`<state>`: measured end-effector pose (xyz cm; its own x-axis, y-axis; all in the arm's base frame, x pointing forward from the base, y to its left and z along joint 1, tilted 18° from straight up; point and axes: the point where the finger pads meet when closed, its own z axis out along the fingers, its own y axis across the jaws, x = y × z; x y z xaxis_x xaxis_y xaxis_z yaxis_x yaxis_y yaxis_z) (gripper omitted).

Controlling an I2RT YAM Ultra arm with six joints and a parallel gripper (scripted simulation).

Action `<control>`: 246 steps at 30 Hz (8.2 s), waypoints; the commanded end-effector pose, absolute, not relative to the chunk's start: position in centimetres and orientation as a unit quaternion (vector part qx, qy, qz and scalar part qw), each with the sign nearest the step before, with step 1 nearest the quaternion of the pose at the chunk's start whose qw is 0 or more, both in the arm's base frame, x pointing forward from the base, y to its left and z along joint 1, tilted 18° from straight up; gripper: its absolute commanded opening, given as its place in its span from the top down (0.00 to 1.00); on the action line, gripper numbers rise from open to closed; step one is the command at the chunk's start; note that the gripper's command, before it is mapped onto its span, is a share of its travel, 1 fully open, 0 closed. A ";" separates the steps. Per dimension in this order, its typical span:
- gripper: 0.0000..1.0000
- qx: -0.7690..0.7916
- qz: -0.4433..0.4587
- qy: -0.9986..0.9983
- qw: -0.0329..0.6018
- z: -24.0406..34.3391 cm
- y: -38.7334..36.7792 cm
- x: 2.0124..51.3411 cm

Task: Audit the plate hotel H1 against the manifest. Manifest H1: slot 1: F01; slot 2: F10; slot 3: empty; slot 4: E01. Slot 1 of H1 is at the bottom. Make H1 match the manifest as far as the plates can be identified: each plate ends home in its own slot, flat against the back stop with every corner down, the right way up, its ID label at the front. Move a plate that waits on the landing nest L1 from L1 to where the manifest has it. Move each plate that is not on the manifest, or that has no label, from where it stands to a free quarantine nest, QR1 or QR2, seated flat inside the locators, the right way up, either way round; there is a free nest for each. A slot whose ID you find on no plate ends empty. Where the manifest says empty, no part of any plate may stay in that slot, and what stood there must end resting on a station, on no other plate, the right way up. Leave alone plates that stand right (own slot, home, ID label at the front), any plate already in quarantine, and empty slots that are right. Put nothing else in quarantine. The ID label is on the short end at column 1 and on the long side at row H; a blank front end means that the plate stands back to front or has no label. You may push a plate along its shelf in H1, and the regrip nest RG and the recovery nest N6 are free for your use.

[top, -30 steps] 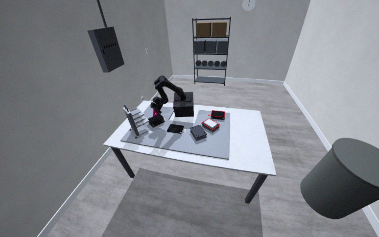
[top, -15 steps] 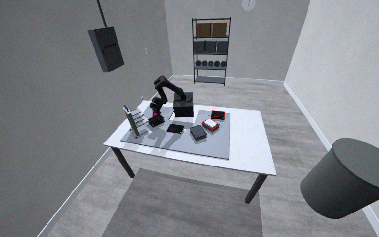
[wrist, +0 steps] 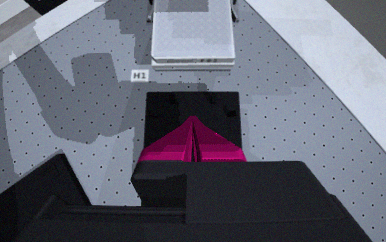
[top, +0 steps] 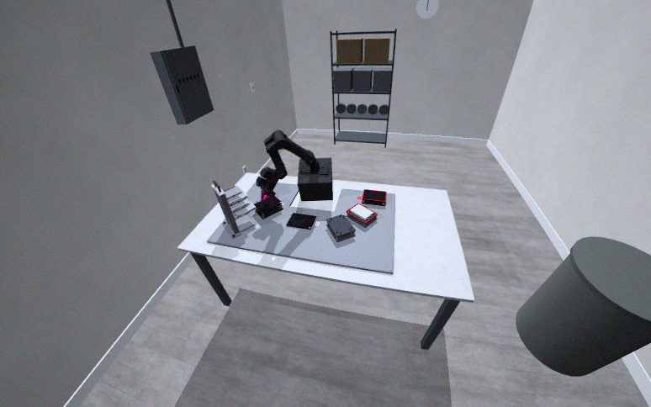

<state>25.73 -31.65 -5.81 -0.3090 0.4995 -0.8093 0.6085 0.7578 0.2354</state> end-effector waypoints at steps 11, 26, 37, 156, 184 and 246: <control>1.00 0.341 -0.063 0.804 0.483 -5.1 -32.5 26.3; 1.00 0.341 -0.063 0.804 0.483 -4.9 -33.2 27.0; 1.00 0.341 -0.063 0.804 0.483 -4.7 -33.6 27.5; 1.00 0.341 -0.064 0.803 0.484 -3.3 -38.0 32.5; 1.00 0.341 -0.064 0.803 0.484 -3.3 -38.0 32.5; 1.00 0.341 -0.063 0.804 0.483 -5.0 -32.4 26.2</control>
